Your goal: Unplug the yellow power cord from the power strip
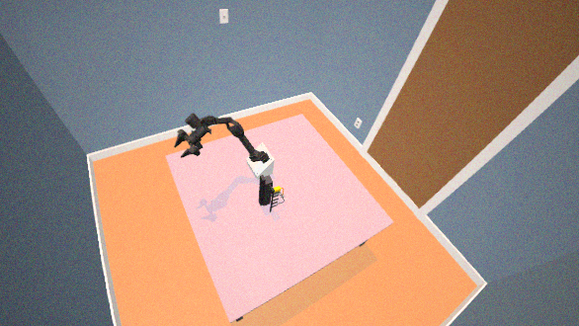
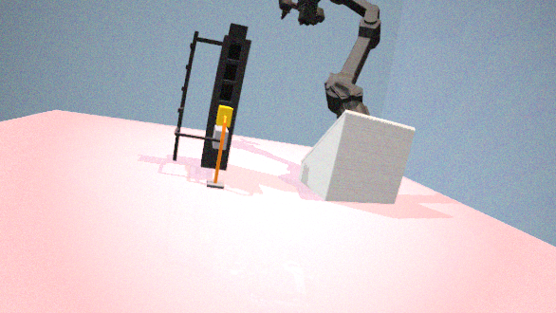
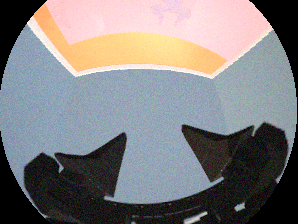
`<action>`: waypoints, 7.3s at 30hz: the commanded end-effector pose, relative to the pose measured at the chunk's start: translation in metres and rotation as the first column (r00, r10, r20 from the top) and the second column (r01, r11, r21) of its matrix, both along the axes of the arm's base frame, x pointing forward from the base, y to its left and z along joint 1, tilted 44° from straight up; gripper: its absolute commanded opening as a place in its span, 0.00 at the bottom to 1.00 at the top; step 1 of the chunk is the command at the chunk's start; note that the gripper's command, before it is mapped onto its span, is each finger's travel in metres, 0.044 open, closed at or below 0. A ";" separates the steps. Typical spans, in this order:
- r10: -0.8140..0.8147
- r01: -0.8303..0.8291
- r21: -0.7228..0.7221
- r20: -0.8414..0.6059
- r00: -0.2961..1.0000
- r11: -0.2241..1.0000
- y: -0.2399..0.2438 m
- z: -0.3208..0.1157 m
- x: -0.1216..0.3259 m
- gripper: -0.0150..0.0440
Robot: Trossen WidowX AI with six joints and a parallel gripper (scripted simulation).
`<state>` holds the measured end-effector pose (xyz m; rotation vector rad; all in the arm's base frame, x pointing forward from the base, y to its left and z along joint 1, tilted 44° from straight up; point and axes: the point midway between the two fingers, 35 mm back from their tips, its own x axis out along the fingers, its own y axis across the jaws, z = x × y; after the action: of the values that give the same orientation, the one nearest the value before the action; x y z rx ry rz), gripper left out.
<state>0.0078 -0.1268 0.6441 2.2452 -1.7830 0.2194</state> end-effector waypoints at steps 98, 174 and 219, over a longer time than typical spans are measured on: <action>-0.123 0.098 0.894 -0.049 0.991 0.437 0.173 -0.603 0.265 0.53; -0.123 0.096 0.898 -0.047 0.991 0.430 0.193 -0.628 0.268 0.25; -0.123 0.097 0.896 -0.048 0.991 0.433 0.235 -0.657 0.267 1.00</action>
<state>0.2753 0.1092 -0.0130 2.6951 -2.3913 -1.0246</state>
